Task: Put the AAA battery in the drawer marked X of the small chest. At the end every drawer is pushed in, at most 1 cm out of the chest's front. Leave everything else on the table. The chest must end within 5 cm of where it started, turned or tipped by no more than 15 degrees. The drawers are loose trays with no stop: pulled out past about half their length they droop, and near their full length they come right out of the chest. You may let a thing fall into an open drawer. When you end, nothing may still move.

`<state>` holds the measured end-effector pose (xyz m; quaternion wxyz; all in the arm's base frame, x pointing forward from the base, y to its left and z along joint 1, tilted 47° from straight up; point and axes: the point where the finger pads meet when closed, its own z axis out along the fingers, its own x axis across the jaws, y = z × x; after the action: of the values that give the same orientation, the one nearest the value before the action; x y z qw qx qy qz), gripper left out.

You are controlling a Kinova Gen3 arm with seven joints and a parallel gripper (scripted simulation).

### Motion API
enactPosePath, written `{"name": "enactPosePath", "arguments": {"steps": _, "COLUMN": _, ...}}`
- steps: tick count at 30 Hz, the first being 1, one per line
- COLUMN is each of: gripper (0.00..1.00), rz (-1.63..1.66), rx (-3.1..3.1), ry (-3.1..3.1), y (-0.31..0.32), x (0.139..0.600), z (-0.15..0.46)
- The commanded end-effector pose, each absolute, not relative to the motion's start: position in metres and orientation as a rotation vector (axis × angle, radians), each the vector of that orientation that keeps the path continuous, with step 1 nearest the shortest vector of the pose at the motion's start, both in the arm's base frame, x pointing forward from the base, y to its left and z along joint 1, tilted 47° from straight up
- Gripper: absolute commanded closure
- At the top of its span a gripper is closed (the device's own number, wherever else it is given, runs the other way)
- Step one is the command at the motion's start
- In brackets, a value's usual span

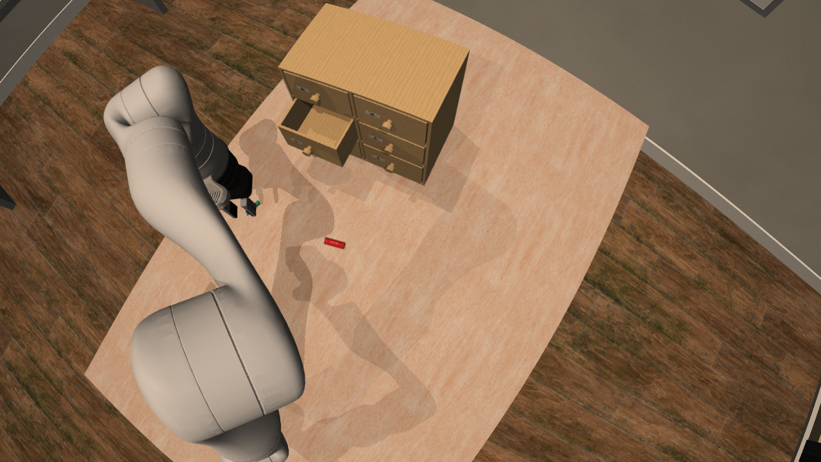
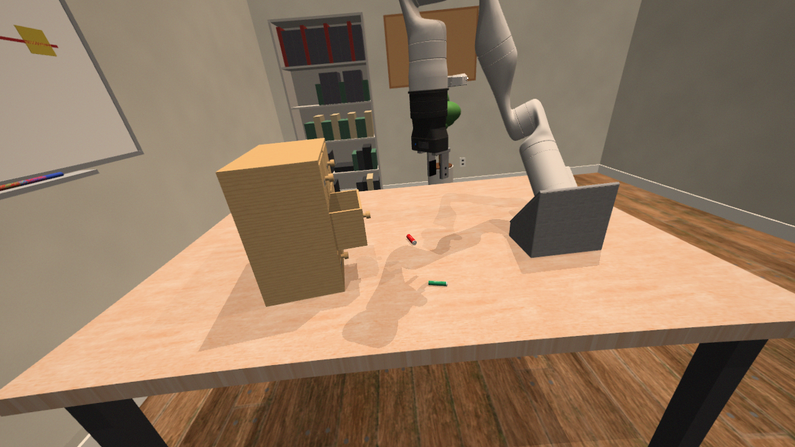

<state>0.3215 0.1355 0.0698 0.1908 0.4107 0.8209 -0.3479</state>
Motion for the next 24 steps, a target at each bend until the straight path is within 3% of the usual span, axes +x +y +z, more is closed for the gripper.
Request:
{"name": "enactPosePath", "arguments": {"steps": 1, "gripper": 0.33, "rz": -1.006, "rx": 1.105, "ry": 2.343, "y": 0.132, "x": 0.322, "z": 0.063}}
{"name": "enactPosePath", "arguments": {"steps": 24, "gripper": 0.33, "rz": -1.172, "rx": 0.463, "ry": 2.707, "y": 0.121, "x": 0.329, "z": 0.02}}
